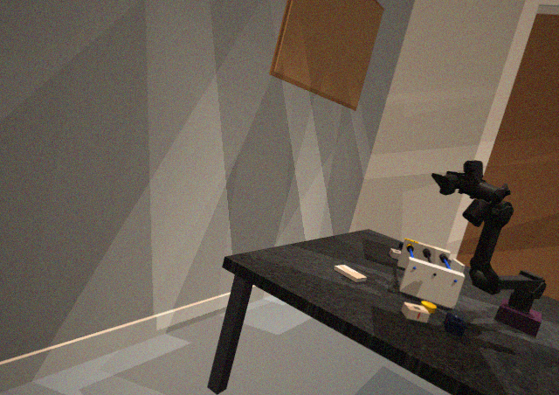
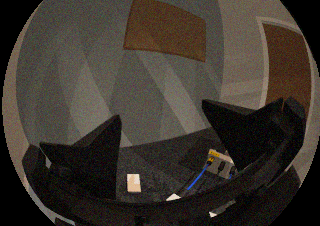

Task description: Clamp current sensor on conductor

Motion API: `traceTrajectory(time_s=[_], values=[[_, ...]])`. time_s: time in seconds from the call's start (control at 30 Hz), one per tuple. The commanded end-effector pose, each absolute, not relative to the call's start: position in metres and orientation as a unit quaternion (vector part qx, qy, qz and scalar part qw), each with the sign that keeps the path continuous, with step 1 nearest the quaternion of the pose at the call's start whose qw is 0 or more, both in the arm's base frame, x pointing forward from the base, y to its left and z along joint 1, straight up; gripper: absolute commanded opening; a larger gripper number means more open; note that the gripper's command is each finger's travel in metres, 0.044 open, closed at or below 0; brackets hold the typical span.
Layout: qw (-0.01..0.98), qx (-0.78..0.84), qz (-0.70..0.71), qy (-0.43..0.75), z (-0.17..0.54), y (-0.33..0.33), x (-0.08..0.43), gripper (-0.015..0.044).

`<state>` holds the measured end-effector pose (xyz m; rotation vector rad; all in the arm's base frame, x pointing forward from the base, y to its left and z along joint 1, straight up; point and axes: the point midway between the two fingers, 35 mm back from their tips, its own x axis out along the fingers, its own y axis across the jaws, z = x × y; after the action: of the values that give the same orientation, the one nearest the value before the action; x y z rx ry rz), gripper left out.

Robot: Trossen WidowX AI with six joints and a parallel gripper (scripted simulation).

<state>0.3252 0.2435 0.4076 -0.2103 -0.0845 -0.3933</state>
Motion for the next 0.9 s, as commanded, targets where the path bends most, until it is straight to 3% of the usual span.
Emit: traceTrajectory(time_s=[0.0, 0.6, 0.87], values=[[0.975, -0.103, -0.194, -0.043, 0.409, 0.244, 0.324, 0.0426], [0.977, 0.003, 0.003, -0.215, 0.531, 0.215, 0.175, 0.044], [0.943, 0.034, 0.079, -0.323, 0.576, 0.149, 0.1, 0.044]])
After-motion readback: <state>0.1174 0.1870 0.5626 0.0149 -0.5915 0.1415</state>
